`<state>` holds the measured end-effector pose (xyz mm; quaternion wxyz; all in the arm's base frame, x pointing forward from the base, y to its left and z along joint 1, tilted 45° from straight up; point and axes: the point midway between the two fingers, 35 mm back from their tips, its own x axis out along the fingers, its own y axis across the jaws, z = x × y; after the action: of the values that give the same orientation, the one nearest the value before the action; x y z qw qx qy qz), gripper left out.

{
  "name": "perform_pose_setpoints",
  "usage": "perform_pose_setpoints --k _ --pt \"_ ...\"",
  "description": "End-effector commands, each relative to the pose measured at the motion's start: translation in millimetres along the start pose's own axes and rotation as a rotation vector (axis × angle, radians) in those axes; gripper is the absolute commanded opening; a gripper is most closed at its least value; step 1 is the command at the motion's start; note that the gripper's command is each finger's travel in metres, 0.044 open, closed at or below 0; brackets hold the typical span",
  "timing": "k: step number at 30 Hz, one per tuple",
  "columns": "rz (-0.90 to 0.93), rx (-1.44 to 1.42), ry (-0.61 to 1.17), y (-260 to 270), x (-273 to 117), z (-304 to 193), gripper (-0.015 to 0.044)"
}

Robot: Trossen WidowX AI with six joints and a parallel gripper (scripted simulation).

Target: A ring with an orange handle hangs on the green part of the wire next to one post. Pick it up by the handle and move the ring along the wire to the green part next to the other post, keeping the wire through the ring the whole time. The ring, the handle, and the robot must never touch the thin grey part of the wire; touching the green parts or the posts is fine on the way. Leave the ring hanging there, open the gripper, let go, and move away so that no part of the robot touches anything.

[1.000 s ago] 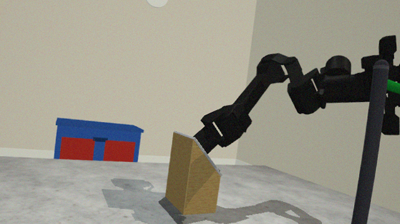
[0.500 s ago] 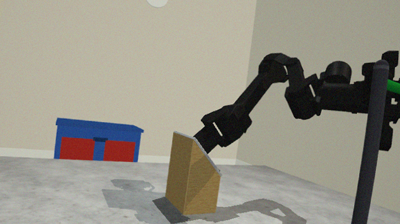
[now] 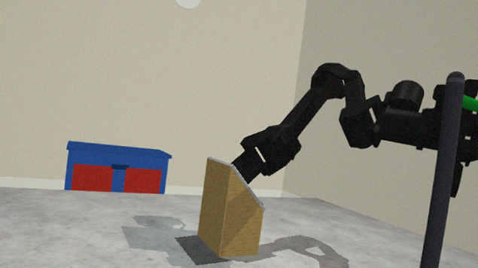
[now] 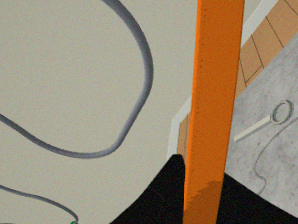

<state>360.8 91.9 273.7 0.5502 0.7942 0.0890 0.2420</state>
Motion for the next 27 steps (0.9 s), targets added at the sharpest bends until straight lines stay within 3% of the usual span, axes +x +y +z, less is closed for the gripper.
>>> perform_pose_setpoints --k 1,27 --pt "-0.047 -0.080 -0.033 -17.2 4.0 0.7 -0.0150" --pt "-0.204 -0.405 0.007 -69.8 -9.4 13.8 -0.0150"
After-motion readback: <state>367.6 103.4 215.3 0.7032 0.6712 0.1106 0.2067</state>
